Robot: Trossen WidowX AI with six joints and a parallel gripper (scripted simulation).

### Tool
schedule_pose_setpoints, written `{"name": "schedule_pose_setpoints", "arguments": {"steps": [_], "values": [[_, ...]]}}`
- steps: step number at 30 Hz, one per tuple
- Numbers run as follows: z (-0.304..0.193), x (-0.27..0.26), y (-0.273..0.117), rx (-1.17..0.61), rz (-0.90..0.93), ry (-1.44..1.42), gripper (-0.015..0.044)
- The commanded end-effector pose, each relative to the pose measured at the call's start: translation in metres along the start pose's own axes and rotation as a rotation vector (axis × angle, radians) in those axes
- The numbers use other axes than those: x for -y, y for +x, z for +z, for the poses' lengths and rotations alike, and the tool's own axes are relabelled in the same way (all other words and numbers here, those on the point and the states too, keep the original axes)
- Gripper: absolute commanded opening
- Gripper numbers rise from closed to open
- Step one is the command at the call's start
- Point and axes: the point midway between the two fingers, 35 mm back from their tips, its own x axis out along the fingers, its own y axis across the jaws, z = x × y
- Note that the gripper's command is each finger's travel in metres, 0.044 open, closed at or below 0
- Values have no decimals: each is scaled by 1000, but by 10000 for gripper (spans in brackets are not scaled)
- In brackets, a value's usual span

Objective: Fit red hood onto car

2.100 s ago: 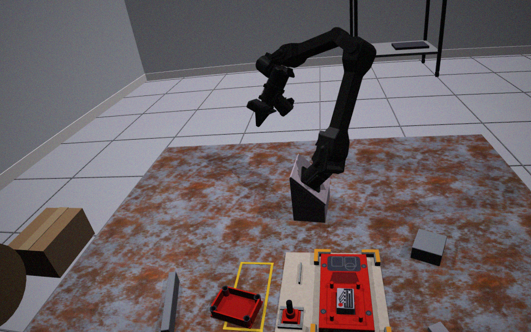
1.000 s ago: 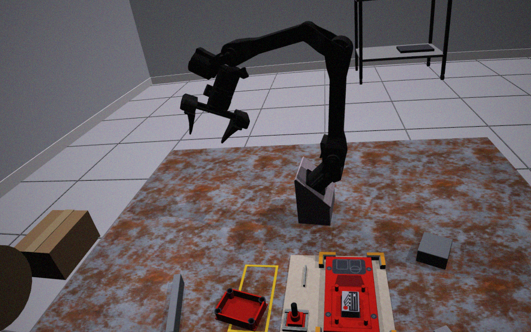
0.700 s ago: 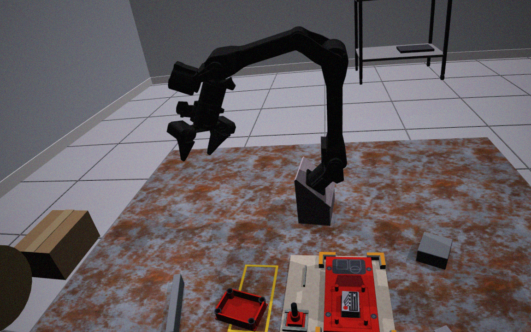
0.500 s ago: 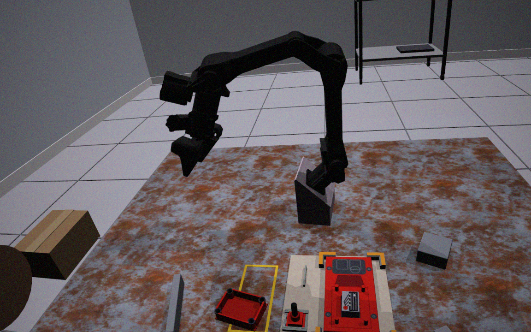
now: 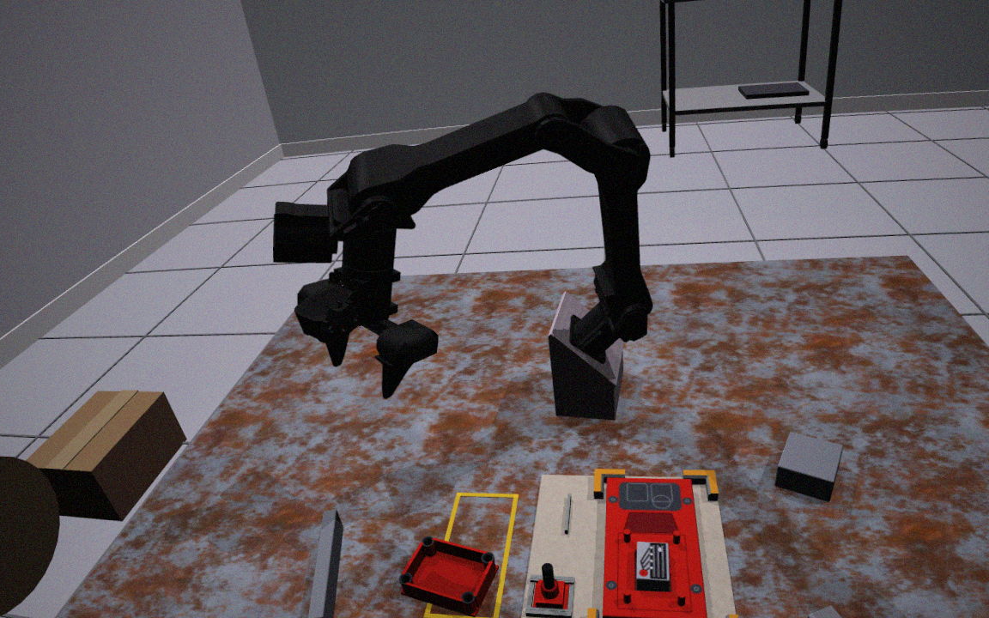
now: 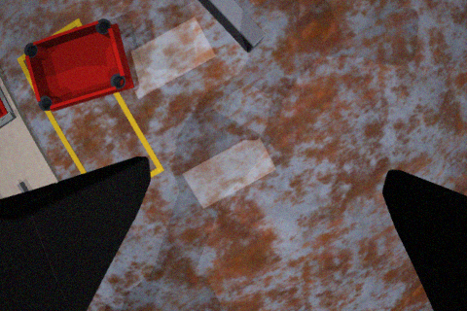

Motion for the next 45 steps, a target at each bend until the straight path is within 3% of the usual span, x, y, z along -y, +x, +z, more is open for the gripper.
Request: {"name": "schedule_pose_setpoints", "arguments": {"steps": [1, 19, 45], "values": [[24, -40, 20, -29, 59, -472, 440], [49, -168, 90, -13, 327, -1825, 440], [48, -174, 98, -11, 330, -1838, 440]]}}
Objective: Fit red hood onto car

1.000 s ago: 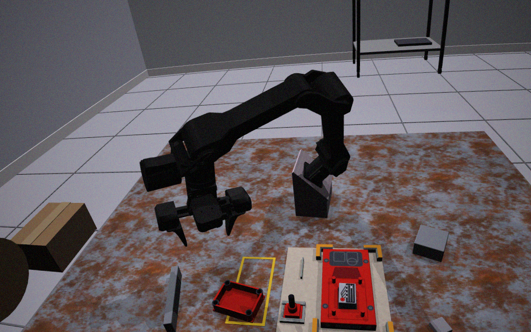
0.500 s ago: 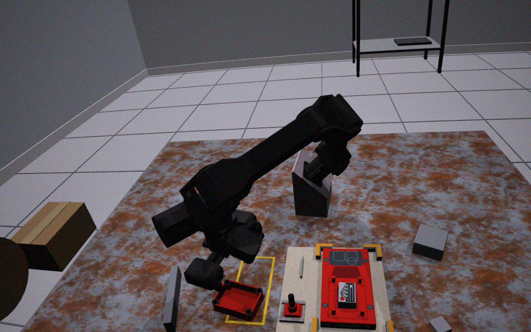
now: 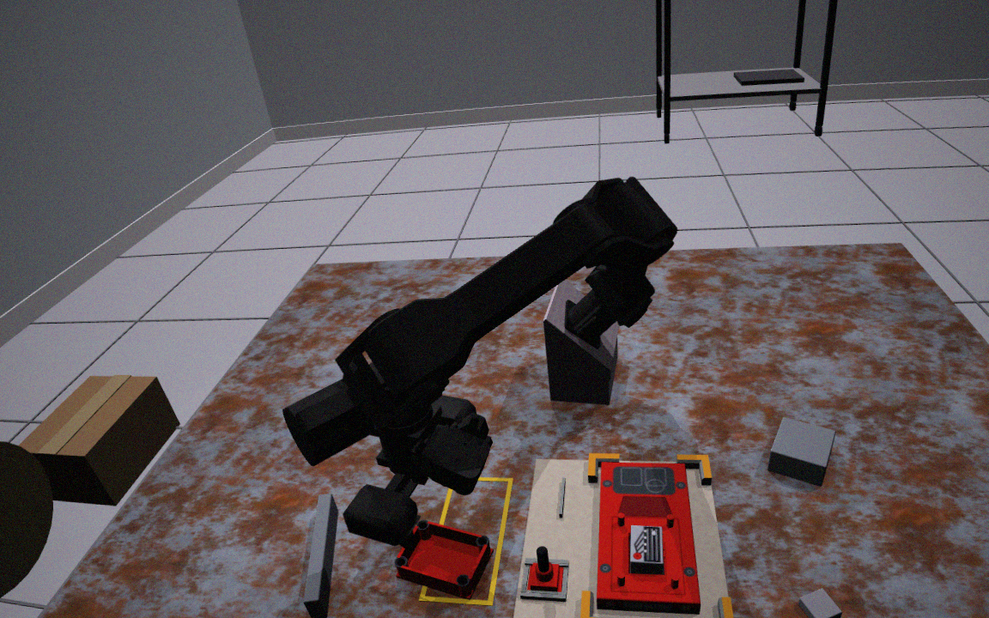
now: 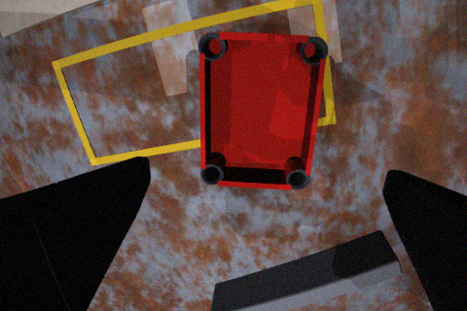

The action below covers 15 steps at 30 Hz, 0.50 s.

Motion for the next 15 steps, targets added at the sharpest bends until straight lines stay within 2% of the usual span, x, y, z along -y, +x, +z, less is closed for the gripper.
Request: {"name": "schedule_pose_setpoints", "arguments": {"steps": [1, 15], "values": [[1, -1, 4, 6, 3, 5, 440], [1, -1, 14, 6, 3, 5, 440]]}}
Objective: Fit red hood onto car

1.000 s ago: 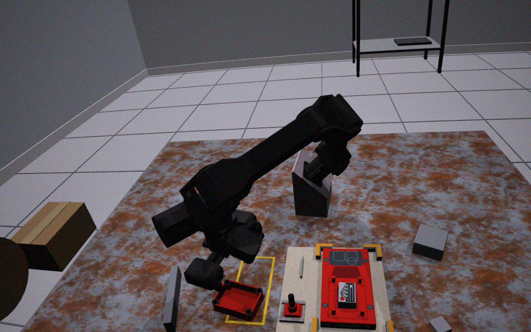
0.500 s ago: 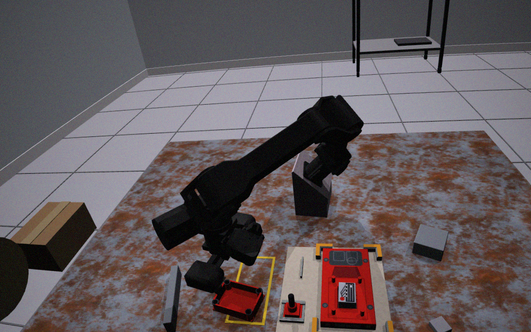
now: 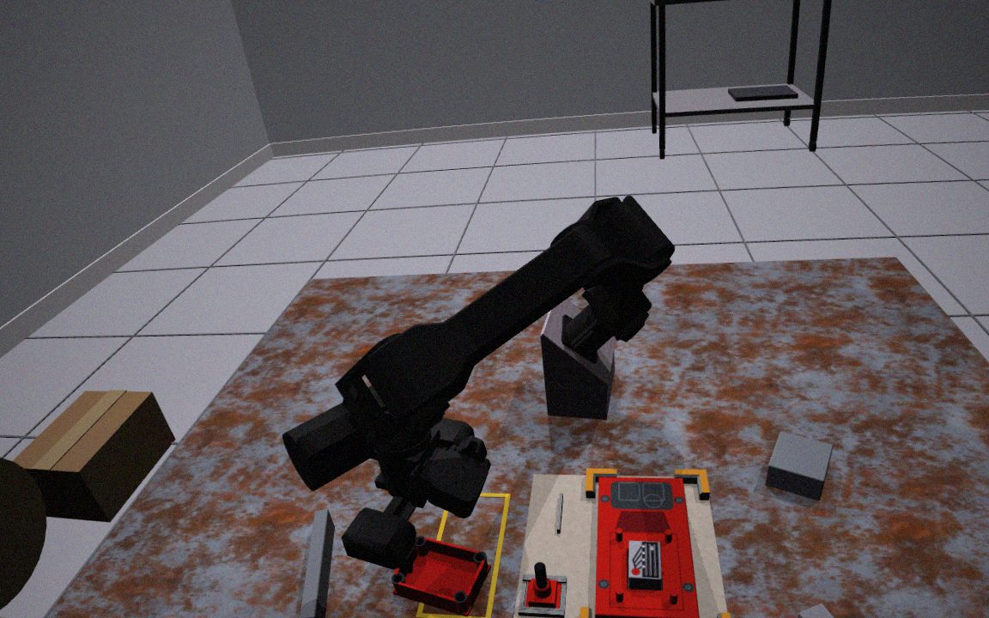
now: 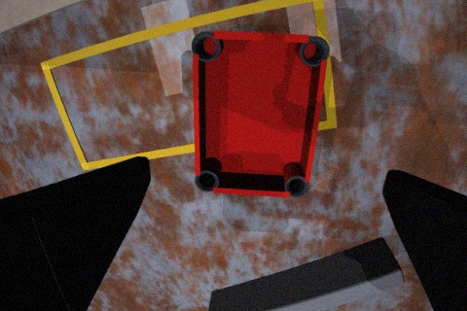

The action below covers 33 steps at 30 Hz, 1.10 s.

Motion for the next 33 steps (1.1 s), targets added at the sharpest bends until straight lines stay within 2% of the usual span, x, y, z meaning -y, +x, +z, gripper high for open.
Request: {"name": "schedule_pose_setpoints", "arguments": {"steps": [1, 33], "values": [[1, -2, 5, 7, 6, 7, 440], [2, -2, 26, 8, 6, 7, 440]]}}
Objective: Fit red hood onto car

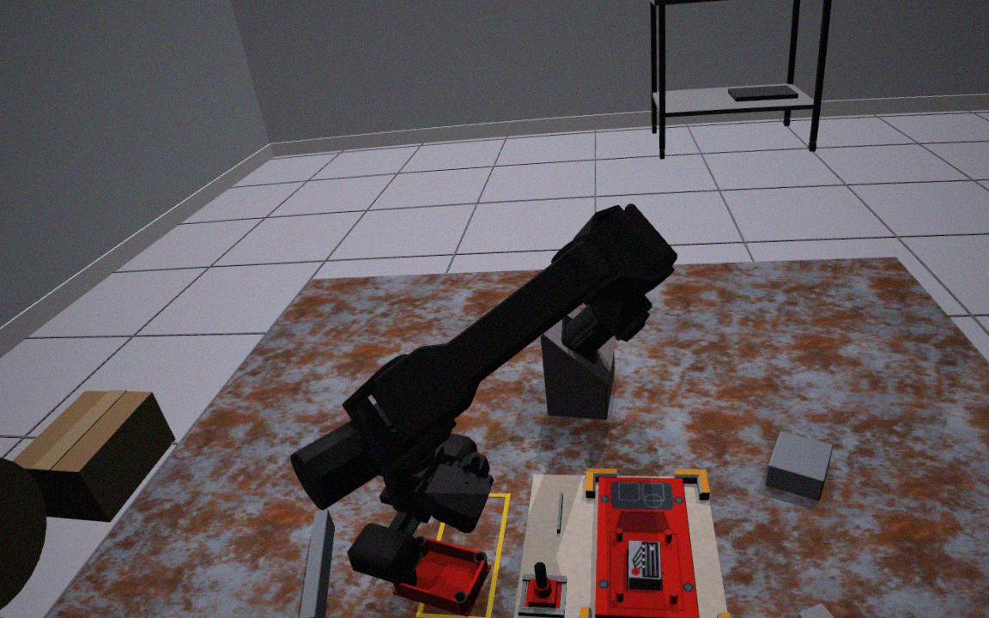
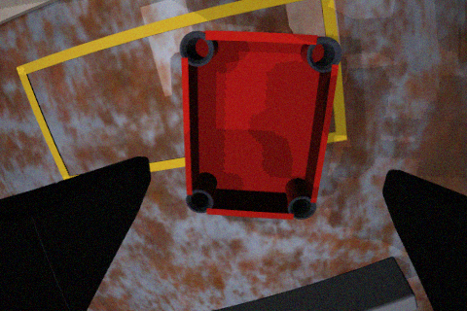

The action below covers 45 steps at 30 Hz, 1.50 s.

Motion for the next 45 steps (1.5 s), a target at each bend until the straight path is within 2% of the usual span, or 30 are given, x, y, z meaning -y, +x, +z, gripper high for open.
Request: {"name": "schedule_pose_setpoints", "arguments": {"steps": [1, 45], "values": [[1, -3, 5, 7, 6, 8, 440], [2, -4, 29, 9, 7, 7, 440]]}}
